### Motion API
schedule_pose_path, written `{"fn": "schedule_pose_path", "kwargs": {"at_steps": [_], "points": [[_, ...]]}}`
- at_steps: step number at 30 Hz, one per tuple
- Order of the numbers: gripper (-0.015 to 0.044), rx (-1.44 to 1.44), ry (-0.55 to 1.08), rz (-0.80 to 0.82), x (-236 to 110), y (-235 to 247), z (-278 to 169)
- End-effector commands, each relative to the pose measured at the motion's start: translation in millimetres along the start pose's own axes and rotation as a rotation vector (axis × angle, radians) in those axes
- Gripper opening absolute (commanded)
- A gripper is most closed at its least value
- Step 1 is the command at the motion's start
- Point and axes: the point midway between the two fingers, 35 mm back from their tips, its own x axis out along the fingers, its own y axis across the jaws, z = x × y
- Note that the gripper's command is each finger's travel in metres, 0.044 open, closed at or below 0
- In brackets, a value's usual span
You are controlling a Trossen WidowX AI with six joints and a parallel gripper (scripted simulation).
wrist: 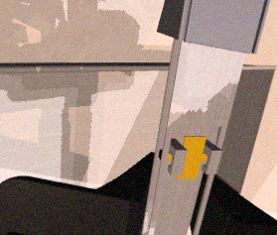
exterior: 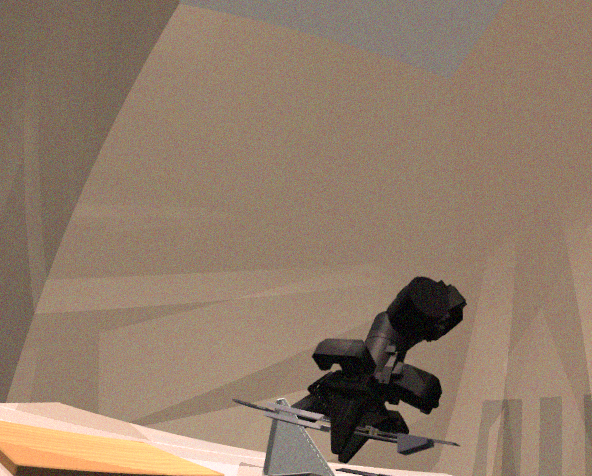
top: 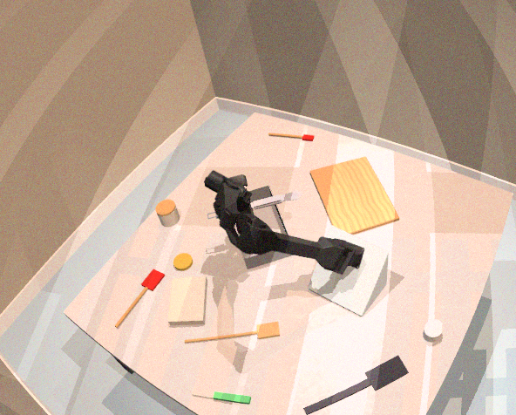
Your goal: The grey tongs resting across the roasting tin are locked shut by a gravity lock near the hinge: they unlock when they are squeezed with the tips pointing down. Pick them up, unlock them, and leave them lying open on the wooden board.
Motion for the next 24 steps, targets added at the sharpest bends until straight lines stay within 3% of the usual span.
{"fn": "schedule_pose_path", "kwargs": {"at_steps": [1,24], "points": [[-0.0150,-0.014,0.007,0.046,0.3,-2.9,0.9],[-0.0150,-0.022,0.013,0.384,1.6,0.7,-4.3]]}}
